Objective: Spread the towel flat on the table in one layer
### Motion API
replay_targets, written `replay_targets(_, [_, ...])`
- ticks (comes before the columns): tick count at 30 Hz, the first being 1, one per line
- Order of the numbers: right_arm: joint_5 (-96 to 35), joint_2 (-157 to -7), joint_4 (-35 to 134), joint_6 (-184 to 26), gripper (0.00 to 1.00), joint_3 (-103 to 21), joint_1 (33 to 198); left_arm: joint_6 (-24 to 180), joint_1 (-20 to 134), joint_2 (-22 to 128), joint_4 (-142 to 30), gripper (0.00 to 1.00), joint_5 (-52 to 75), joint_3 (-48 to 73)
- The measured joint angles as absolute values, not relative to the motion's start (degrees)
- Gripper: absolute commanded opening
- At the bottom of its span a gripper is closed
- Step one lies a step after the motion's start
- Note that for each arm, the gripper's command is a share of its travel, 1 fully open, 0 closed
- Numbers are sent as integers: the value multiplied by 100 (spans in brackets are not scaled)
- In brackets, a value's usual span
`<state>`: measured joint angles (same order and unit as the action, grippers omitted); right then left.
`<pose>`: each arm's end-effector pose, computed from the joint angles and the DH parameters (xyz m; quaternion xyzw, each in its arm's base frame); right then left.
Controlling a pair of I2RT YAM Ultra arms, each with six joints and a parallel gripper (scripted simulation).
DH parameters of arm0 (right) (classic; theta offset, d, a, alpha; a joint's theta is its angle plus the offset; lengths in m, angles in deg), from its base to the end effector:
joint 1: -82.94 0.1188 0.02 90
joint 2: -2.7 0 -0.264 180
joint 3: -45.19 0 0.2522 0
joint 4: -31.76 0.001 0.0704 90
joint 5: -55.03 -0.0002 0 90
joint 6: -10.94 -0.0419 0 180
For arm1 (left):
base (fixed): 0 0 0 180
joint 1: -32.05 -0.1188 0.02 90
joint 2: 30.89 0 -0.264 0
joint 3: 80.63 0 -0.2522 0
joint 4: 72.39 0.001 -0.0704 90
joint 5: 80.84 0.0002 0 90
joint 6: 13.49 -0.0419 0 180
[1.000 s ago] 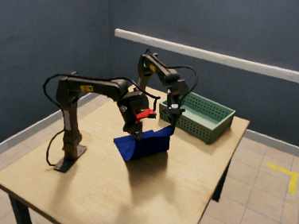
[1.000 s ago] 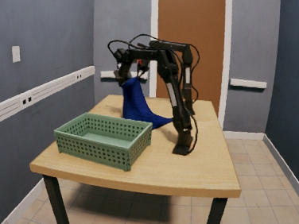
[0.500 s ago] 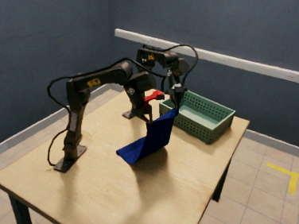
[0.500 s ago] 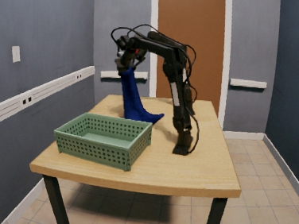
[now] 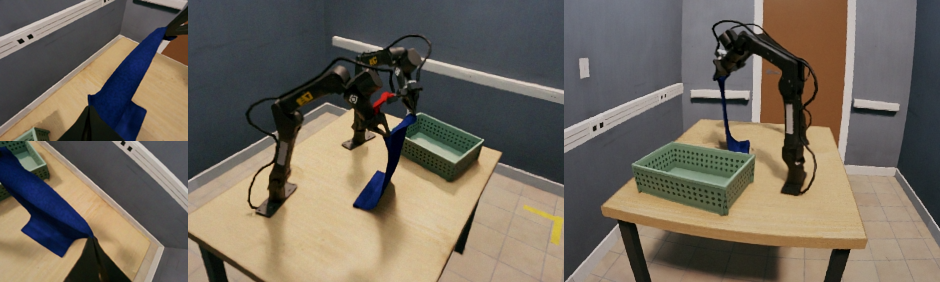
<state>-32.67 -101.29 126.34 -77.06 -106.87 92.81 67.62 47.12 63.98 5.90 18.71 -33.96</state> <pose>0.3241 0.0591 0.4810 -0.1034 0.9229 0.0440 0.3682 0.3128 -0.0904 0.4670 0.2219 0.8756 -0.0981 0.4178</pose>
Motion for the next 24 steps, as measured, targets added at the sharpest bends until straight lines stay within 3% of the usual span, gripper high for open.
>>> replay_targets(15, [-3308, -9722, 10912, -7850, 0, -10096, 9613, 7215, 4531, 5613, 77, 0, 1567, -3018])
replay_targets(24, [-3352, -9860, 10086, -7878, 0, -10254, 9738, 7418, 4506, 5616, 166, 0, 1300, -3674])
